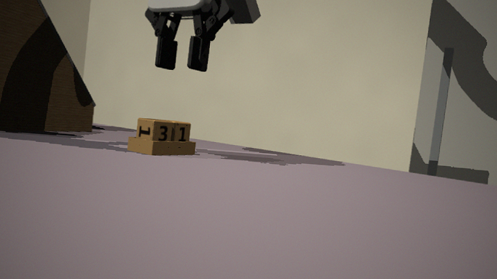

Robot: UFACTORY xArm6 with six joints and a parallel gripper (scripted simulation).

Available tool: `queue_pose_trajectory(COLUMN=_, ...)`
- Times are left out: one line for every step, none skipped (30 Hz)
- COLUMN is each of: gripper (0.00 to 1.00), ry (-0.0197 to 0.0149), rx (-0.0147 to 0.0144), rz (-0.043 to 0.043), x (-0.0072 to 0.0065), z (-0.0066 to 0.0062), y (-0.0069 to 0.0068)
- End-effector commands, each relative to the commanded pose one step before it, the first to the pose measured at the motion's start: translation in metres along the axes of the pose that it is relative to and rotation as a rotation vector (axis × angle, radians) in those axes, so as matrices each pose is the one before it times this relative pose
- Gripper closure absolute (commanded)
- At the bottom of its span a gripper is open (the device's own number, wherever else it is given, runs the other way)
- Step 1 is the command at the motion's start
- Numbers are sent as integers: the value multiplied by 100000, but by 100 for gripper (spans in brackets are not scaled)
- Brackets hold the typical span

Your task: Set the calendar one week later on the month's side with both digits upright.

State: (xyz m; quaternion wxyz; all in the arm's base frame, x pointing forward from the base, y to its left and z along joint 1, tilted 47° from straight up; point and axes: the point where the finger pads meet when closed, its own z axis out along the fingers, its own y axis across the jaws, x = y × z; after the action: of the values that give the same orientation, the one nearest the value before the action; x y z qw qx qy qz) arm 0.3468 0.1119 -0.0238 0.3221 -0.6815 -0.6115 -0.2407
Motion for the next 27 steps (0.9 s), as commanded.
queue_pose_trajectory(gripper=0, ry=-41, rx=-278, rz=-94, x=13, z=-151, y=115)
queue_pose_trajectory(gripper=0, ry=0, rx=0, rz=0, x=0, z=0, y=0)
queue_pose_trajectory(gripper=0, ry=0, rx=0, rz=0, x=0, z=0, y=0)
queue_pose_trajectory(gripper=0, ry=0, rx=0, rz=0, x=0, z=0, y=0)
queue_pose_trajectory(gripper=0, ry=0, rx=0, rz=0, x=0, z=0, y=0)
queue_pose_trajectory(gripper=0, ry=0, rx=0, rz=0, x=0, z=0, y=0)
queue_pose_trajectory(gripper=0, ry=0, rx=0, rz=0, x=0, z=0, y=0)
queue_pose_trajectory(gripper=0, ry=0, rx=0, rz=0, x=0, z=0, y=0)
queue_pose_trajectory(gripper=0, ry=0, rx=0, rz=0, x=0, z=0, y=0)
queue_pose_trajectory(gripper=0, ry=0, rx=0, rz=0, x=0, z=0, y=0)
queue_pose_trajectory(gripper=0, ry=0, rx=0, rz=0, x=0, z=0, y=0)
queue_pose_trajectory(gripper=0, ry=0, rx=0, rz=0, x=0, z=0, y=0)
queue_pose_trajectory(gripper=0, ry=0, rx=0, rz=0, x=0, z=0, y=0)
queue_pose_trajectory(gripper=0, ry=0, rx=0, rz=0, x=0, z=0, y=0)
queue_pose_trajectory(gripper=0, ry=0, rx=0, rz=0, x=0, z=0, y=0)
queue_pose_trajectory(gripper=0, ry=0, rx=0, rz=0, x=0, z=0, y=0)
queue_pose_trajectory(gripper=0, ry=0, rx=0, rz=0, x=0, z=0, y=0)
queue_pose_trajectory(gripper=0, ry=0, rx=0, rz=0, x=0, z=0, y=0)
queue_pose_trajectory(gripper=0, ry=0, rx=0, rz=0, x=0, z=0, y=0)
queue_pose_trajectory(gripper=0, ry=0, rx=0, rz=0, x=0, z=-2, y=0)
queue_pose_trajectory(gripper=0, ry=0, rx=0, rz=0, x=0, z=-15, y=0)
queue_pose_trajectory(gripper=0, ry=1, rx=0, rz=0, x=0, z=-38, y=0)
queue_pose_trajectory(gripper=0, ry=1, rx=0, rz=0, x=0, z=-69, y=0)
queue_pose_trajectory(gripper=0, ry=1, rx=0, rz=0, x=0, z=-106, y=0)
queue_pose_trajectory(gripper=0, ry=-1, rx=0, rz=0, x=0, z=-146, y=0)
queue_pose_trajectory(gripper=0, ry=-1, rx=0, rz=0, x=0, z=-187, y=0)
queue_pose_trajectory(gripper=0, ry=2, rx=0, rz=-1, x=0, z=-230, y=1)
